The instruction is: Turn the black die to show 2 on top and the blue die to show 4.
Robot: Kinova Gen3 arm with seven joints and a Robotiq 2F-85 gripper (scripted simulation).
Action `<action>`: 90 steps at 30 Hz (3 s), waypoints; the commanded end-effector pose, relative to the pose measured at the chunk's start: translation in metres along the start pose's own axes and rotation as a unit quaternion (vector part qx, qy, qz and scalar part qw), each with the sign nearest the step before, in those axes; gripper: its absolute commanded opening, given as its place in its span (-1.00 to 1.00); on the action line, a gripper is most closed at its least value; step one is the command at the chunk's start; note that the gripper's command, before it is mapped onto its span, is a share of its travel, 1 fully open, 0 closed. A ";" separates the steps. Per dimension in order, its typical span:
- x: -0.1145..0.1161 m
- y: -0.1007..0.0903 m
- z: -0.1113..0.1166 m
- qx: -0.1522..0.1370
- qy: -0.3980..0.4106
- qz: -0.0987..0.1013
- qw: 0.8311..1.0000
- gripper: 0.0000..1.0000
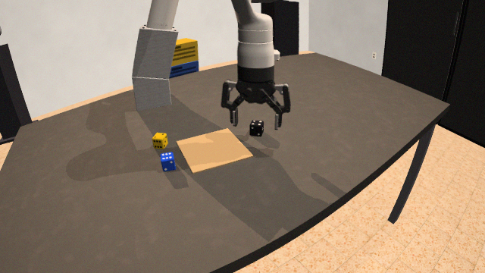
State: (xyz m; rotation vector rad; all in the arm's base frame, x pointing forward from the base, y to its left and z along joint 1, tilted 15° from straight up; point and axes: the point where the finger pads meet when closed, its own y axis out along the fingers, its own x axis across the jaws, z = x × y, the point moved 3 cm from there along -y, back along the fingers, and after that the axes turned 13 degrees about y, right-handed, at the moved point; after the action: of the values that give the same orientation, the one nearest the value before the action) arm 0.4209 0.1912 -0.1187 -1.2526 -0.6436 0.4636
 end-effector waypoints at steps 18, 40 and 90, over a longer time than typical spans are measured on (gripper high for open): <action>0.001 -0.001 0.000 0.000 0.000 -0.001 1.000 1.00; 0.001 -0.080 0.000 0.000 0.000 -0.001 1.000 1.00; -0.023 -0.095 0.061 0.000 0.028 -0.001 1.000 1.00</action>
State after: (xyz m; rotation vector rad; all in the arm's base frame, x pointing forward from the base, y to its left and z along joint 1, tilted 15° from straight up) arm 0.3603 0.1950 -0.0207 -1.2608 -0.5988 0.4290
